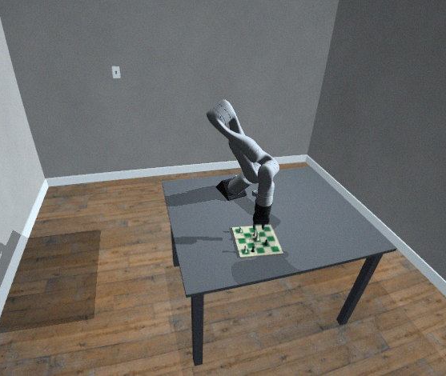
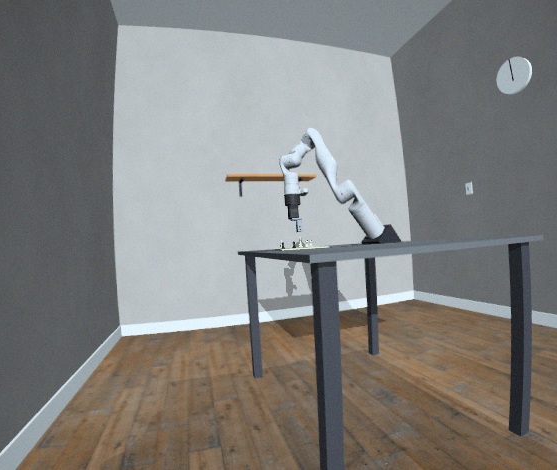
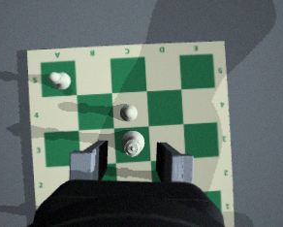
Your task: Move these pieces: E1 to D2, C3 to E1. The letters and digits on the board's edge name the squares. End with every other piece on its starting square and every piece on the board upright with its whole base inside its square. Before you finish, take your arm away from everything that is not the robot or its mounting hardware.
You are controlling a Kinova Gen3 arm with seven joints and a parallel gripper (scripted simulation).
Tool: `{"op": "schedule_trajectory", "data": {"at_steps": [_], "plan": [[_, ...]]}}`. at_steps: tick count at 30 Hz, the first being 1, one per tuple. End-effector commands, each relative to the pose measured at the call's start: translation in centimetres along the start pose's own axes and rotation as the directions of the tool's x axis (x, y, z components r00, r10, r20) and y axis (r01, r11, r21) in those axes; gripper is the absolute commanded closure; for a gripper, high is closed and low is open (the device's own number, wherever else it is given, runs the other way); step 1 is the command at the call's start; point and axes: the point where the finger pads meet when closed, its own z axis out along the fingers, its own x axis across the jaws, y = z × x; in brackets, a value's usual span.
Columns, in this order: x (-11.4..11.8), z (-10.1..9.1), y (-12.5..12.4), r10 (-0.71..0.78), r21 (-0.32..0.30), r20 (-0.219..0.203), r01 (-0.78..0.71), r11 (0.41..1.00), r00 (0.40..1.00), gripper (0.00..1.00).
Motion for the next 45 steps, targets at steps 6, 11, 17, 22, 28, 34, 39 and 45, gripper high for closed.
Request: {"op": "schedule_trajectory", "data": {"at_steps": [6,11,17,22,28,34,39,45], "plan": [[0.1,0.8,-0.2,-0.006,0.005,0.002,0.006,1.000,1.000,0.21],[0.1,1.2,-0.2,-0.006,0.005,0.002,0.006,1.000,1.000,0.21],[0.1,1.5,-0.2,-0.006,0.005,0.002,0.006,1.000,1.000,0.21],[0.1,1.6,-0.2,-0.006,0.005,0.002,0.006,1.000,1.000,0.21],[0.1,1.6,-0.2,-0.006,0.005,0.002,0.006,1.000,1.000,0.21],[0.1,1.6,-0.2,-0.006,0.005,0.002,0.006,1.000,1.000,0.21],[0.1,1.6,-0.2,-0.006,0.005,0.002,0.006,1.000,1.000,0.21],[0.1,1.6,-0.2,-0.006,0.005,0.002,0.006,1.000,1.000,0.21]]}}
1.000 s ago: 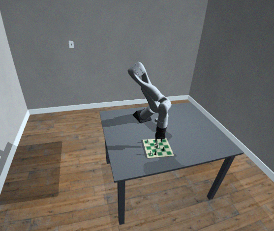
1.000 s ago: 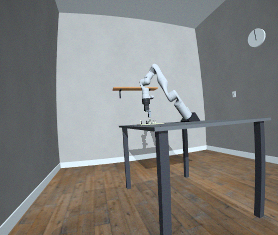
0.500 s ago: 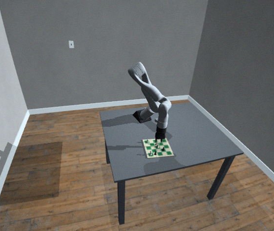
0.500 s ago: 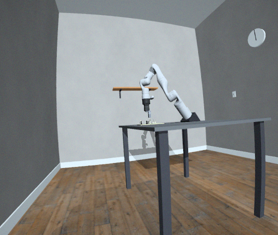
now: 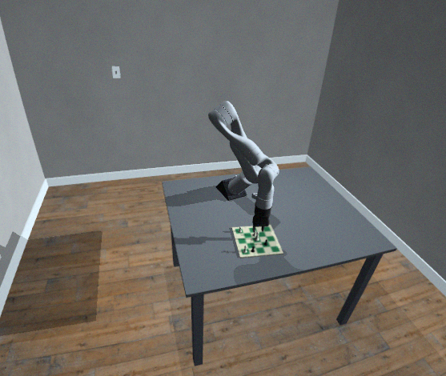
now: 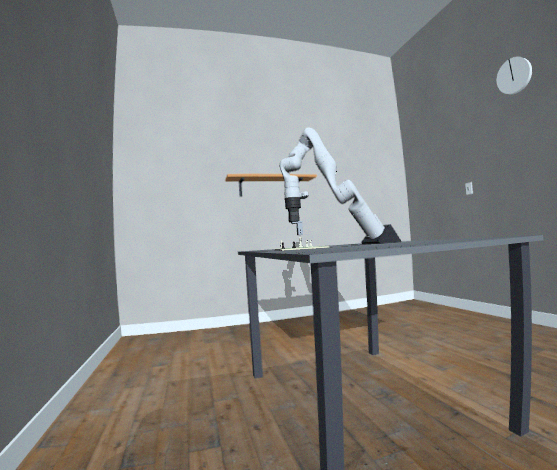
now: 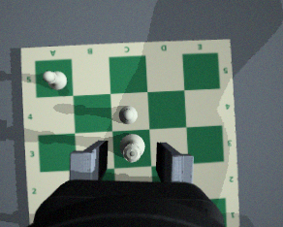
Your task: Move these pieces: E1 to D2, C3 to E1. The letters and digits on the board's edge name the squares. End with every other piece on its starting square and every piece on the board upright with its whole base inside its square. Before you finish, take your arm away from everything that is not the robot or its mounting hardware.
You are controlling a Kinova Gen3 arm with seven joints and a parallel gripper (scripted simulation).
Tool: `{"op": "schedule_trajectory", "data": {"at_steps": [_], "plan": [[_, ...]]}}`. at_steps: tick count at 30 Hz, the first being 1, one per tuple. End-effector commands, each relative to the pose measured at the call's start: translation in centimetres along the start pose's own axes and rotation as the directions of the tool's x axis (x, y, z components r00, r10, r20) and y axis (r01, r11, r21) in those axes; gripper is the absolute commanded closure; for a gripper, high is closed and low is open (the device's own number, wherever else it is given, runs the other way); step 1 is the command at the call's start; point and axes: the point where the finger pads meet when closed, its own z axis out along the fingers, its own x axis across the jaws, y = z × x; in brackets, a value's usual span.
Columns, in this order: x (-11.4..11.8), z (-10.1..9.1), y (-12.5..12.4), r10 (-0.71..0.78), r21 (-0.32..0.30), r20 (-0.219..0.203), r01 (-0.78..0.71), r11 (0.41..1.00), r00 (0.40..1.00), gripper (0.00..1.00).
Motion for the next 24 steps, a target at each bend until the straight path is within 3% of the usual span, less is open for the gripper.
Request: {"op": "schedule_trajectory", "data": {"at_steps": [1,24], "plan": [[0.00,-0.02,0.03,0.000,-0.001,0.000,0.000,1.000,1.000,0.21],[0.00,0.67,0.03,0.000,-0.001,0.000,0.000,1.000,1.000,0.21]]}}
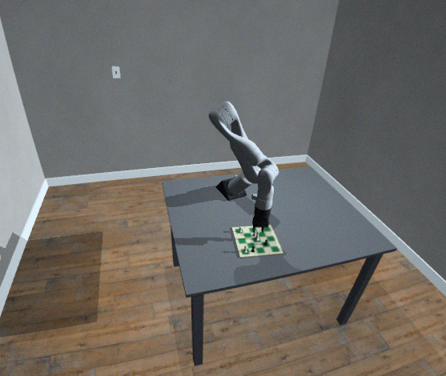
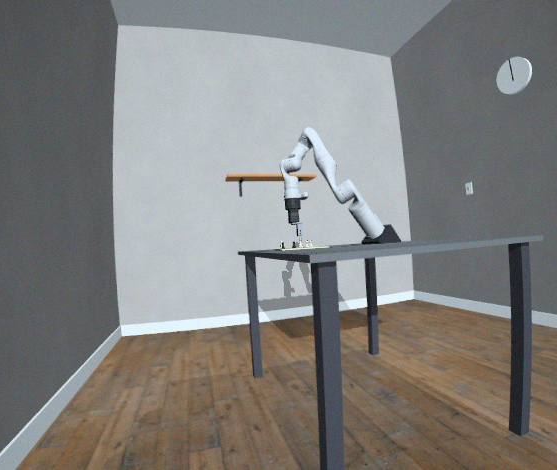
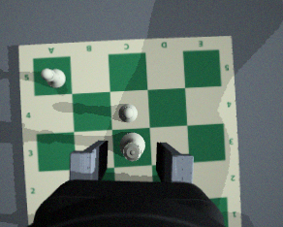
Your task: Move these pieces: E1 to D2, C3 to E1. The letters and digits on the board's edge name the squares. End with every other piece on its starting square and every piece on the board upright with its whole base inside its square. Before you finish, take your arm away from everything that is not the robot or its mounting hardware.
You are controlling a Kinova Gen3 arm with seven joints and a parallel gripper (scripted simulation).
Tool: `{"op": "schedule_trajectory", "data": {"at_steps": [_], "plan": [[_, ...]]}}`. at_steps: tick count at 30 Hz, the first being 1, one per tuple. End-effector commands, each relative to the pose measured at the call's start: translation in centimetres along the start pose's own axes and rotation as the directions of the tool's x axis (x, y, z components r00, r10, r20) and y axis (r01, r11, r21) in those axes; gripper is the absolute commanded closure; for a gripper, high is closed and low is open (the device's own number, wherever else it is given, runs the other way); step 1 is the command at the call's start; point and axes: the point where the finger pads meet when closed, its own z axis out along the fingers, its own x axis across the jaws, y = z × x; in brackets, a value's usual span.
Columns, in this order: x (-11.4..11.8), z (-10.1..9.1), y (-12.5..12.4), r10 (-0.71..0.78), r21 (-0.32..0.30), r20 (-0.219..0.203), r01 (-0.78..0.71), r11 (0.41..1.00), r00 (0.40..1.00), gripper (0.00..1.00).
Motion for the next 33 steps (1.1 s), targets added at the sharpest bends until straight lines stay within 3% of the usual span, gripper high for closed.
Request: {"op": "schedule_trajectory", "data": {"at_steps": [1,17,33], "plan": [[0.0,0.5,-0.1,-0.003,0.004,0.002,0.003,1.000,1.000,0.21],[0.0,3.3,-0.1,-0.003,0.004,0.002,0.003,1.000,1.000,0.21],[0.0,3.5,-0.1,-0.003,0.004,0.002,0.003,1.000,1.000,0.21]]}}
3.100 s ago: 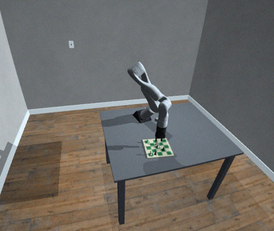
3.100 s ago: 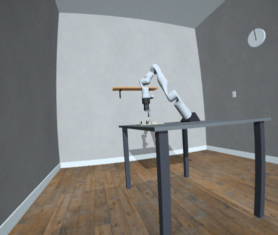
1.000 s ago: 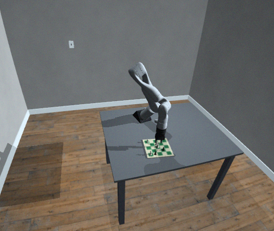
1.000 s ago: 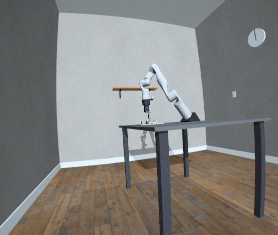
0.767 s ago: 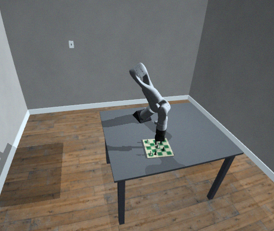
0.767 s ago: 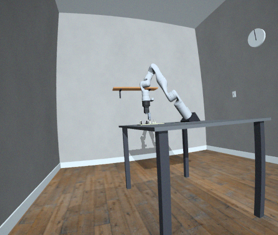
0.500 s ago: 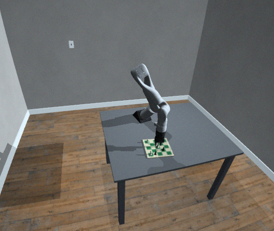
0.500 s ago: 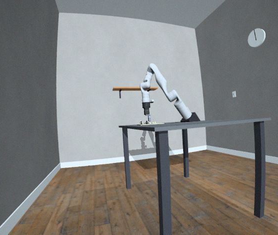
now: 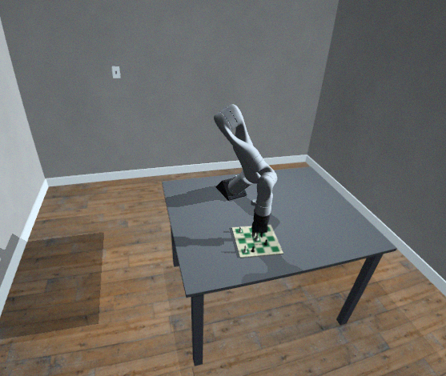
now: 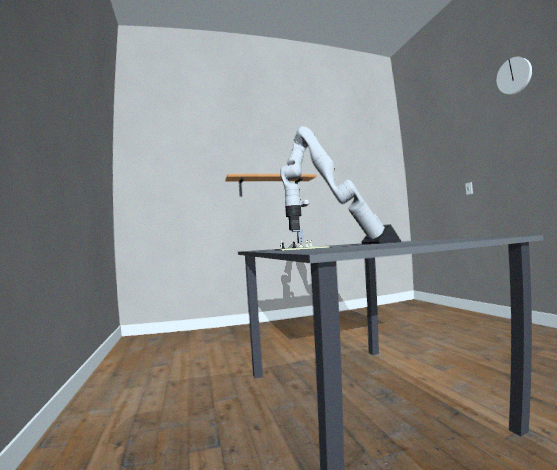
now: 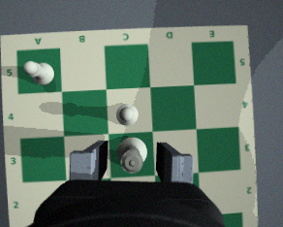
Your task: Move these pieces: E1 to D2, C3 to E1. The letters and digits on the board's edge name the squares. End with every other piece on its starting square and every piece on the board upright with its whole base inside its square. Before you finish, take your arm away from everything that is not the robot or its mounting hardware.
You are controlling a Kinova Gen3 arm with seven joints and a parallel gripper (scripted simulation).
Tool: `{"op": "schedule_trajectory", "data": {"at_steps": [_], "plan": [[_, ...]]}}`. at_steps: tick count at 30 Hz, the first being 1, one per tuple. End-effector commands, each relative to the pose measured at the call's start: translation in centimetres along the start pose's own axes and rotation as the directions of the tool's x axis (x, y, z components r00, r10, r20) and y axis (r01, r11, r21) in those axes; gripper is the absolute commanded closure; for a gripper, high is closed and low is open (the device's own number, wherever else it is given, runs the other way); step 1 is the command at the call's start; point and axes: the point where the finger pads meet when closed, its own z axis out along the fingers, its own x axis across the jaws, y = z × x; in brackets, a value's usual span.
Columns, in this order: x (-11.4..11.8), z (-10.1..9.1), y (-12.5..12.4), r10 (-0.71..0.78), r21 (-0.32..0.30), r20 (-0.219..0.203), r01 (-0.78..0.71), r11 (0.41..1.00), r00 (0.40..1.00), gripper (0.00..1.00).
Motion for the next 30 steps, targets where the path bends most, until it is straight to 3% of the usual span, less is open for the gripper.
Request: {"op": "schedule_trajectory", "data": {"at_steps": [1,26,27,30], "plan": [[0.01,-0.01,0.02,0.000,-0.001,0.000,0.000,1.000,1.000,0.21],[0.01,-0.01,0.02,0.000,-0.001,0.000,0.000,1.000,1.000,0.21],[0.01,-0.01,0.02,0.000,-0.001,0.000,0.000,1.000,1.000,1.00],[0.01,-0.01,0.02,0.000,-0.001,0.000,0.000,1.000,1.000,1.00]]}}
